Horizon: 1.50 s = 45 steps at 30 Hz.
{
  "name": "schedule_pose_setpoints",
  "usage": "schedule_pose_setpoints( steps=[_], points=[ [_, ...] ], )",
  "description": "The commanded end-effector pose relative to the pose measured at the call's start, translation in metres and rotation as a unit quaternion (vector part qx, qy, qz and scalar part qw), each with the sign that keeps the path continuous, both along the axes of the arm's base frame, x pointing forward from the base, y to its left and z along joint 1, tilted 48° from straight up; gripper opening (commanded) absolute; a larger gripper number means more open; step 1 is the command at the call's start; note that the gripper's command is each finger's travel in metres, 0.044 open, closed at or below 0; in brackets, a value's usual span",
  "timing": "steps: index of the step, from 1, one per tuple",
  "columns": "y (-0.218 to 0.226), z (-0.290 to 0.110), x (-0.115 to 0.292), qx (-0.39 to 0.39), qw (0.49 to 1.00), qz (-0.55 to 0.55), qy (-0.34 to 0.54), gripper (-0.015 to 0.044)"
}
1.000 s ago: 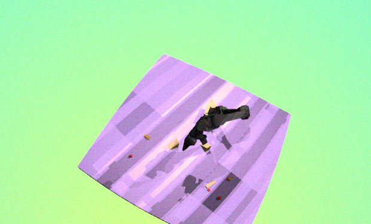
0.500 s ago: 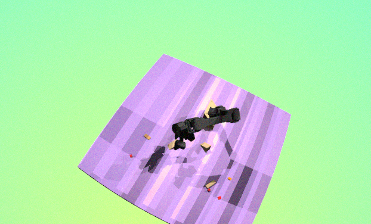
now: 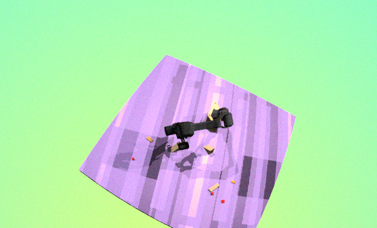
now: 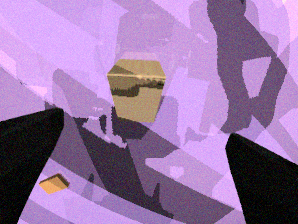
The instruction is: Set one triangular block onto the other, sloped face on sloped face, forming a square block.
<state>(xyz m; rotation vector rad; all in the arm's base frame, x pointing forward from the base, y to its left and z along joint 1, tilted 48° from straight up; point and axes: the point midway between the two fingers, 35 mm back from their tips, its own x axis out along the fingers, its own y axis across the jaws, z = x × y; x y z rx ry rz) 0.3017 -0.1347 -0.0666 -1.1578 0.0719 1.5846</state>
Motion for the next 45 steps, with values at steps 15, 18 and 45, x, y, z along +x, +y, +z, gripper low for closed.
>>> schedule_pose_setpoints(
  steps=[15,18,45],
  points=[
    [0.013,-0.016,-0.001,0.004,1.0,0.025,-0.009,0.044],
    [0.017,-0.02,-0.001,0.004,1.0,0.026,-0.01,0.044],
    [0.046,-0.053,0.005,0.003,0.999,0.034,-0.019,0.044]
  ],
)
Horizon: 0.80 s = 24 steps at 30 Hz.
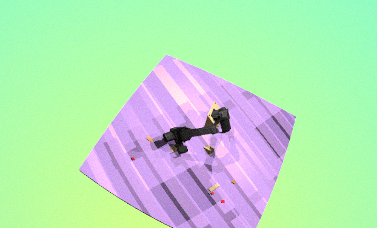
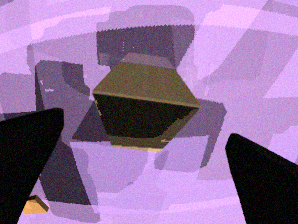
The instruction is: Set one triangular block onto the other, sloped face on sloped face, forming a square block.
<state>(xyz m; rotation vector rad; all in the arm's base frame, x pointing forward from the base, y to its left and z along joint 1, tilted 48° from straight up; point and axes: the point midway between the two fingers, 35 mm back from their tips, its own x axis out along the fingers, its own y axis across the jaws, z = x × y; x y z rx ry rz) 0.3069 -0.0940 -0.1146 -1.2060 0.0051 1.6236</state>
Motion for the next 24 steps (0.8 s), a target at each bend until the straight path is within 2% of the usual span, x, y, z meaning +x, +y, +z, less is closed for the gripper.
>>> schedule_pose_setpoints(
  steps=[1,23,24],
  points=[
    [0.006,-0.007,-0.001,0.004,1.0,-0.001,0.002,0.044],
    [0.03,-0.03,-0.001,0.005,1.0,0.006,-0.006,0.044],
    [0.03,-0.03,-0.001,0.005,1.0,0.006,-0.006,0.0414]
  ],
)
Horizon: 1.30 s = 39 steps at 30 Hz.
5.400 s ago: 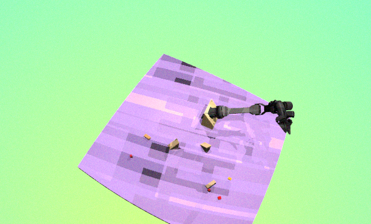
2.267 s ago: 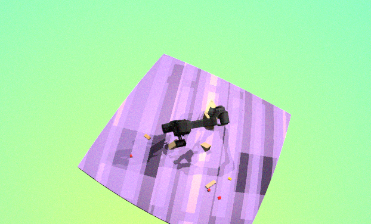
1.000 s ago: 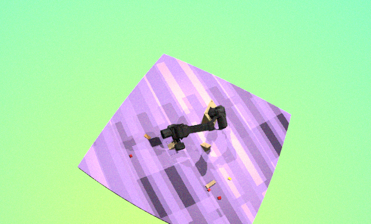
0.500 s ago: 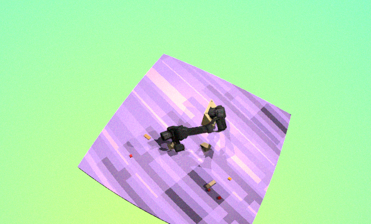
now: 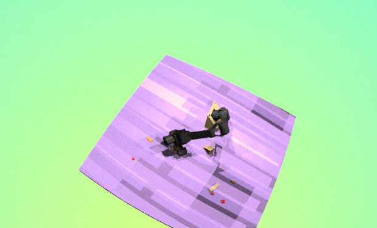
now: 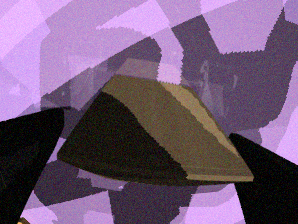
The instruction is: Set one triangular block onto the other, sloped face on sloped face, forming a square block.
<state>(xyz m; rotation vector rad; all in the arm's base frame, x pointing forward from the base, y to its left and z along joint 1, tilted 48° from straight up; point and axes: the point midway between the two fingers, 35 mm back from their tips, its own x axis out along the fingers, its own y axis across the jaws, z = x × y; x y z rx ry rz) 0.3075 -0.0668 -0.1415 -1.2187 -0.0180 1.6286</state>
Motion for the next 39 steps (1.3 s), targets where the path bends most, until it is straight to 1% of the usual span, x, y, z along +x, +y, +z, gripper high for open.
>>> schedule_pose_setpoints(
  steps=[1,10,16,20,28,39],
  points=[
    [0.003,-0.003,-0.001,0.004,1.0,-0.003,0.002,0.0388],
    [0.003,-0.003,-0.001,0.004,1.0,-0.003,0.002,0.0151],
    [0.003,-0.003,-0.001,0.004,1.0,-0.003,0.002,0.0111],
    [0.002,-0.002,-0.001,0.004,1.0,-0.003,0.002,0.0006],
    [-0.02,0.017,-0.003,0.001,1.0,0.0,0.002,0.0],
    [-0.02,0.017,-0.004,0.001,1.0,-0.001,0.003,0.0]
  ],
)
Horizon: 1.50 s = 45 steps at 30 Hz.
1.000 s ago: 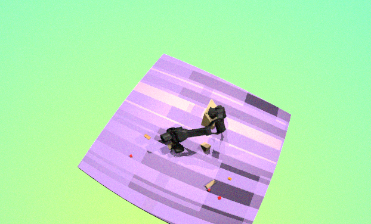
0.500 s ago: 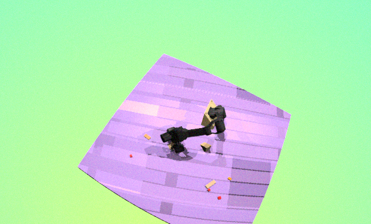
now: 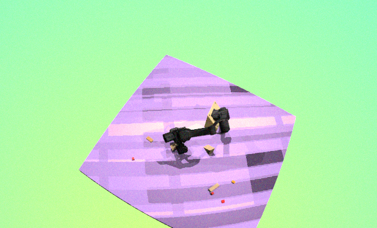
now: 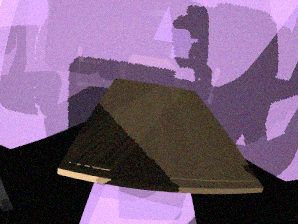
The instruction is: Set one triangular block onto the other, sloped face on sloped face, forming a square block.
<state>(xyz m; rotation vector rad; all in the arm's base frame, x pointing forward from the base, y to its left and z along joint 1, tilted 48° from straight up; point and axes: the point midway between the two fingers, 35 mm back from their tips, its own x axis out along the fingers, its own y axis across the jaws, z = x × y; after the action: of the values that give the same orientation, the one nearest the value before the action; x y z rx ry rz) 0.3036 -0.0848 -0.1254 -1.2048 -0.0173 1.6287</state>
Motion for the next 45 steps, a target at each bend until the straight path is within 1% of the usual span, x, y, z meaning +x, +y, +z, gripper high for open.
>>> schedule_pose_setpoints(
  steps=[1,9,20,31,45],
  points=[
    [-0.0012,0.0008,0.0001,-0.002,1.0,-0.002,0.003,0.0],
    [0.0003,-0.0003,-0.0002,0.002,0.999,-0.024,0.028,0.0],
    [0.0003,-0.0003,-0.0001,0.014,0.98,-0.136,0.147,0.0],
    [0.0003,-0.0003,0.0,0.025,0.938,-0.235,0.252,0.0],
    [0.0002,-0.0003,0.0002,0.037,0.861,-0.346,0.371,0.0]
  ],
)
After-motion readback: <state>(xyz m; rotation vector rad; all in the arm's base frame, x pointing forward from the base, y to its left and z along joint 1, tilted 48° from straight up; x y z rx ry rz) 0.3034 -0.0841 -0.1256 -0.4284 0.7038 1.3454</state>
